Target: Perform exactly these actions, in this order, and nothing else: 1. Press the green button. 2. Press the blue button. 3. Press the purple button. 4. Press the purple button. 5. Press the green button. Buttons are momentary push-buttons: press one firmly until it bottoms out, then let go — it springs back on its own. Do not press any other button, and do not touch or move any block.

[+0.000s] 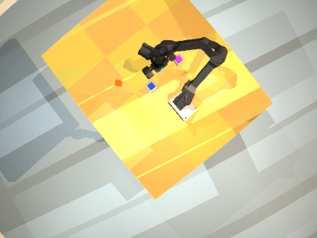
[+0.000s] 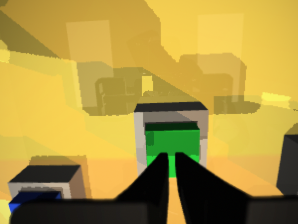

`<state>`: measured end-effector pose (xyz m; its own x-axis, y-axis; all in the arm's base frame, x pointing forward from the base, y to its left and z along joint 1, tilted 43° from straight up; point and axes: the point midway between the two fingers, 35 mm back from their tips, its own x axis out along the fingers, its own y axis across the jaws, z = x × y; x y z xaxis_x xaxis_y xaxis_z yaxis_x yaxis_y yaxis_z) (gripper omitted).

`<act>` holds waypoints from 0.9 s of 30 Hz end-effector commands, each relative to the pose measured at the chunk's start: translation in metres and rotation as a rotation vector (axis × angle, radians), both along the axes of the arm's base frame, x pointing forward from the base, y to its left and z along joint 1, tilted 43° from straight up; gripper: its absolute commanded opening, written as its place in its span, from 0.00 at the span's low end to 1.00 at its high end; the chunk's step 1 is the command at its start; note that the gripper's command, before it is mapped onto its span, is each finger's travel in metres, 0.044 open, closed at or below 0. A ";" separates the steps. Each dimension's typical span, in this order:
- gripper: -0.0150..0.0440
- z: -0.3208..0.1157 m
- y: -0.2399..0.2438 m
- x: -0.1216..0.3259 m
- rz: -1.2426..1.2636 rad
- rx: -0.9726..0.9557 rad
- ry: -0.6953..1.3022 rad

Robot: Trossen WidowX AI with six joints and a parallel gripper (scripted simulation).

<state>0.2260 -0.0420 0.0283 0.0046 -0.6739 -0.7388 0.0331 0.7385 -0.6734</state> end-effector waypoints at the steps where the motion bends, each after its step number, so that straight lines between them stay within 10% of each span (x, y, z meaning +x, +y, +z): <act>1: 0.29 -0.005 -0.006 -0.001 0.001 -0.007 0.005; 27: 0.29 -0.011 -0.013 -0.002 0.000 -0.008 0.005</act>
<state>0.2251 -0.0531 0.0168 0.0044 -0.6753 -0.7375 0.0336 0.7372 -0.6748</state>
